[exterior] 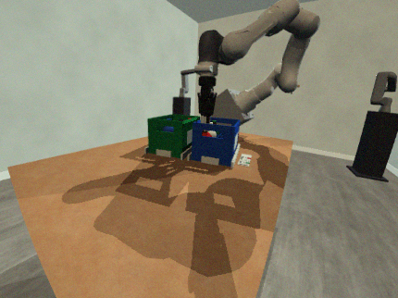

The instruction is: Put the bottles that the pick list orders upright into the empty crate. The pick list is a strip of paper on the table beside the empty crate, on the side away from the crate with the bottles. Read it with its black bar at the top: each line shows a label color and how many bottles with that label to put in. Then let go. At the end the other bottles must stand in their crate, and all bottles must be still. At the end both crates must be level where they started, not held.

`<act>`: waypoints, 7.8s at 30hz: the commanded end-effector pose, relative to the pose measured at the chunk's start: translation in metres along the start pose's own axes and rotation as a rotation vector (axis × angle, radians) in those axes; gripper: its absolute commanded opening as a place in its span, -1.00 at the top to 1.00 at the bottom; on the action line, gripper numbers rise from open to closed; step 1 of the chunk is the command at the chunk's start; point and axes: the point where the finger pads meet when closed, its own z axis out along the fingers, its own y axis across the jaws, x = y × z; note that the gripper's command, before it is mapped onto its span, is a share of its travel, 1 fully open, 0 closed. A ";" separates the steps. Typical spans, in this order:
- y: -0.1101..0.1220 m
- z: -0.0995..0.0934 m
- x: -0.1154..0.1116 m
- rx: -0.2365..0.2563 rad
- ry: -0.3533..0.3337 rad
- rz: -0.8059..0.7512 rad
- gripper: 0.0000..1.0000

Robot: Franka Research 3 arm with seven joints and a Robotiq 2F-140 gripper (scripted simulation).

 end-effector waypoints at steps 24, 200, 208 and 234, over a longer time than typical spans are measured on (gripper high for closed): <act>0.000 0.001 0.003 0.000 0.008 -0.003 0.24; 0.134 -0.084 -0.018 0.000 0.008 -0.003 0.24; 0.164 -0.084 -0.021 0.000 0.008 -0.003 0.24; 0.224 -0.084 -0.027 0.000 0.008 -0.003 0.24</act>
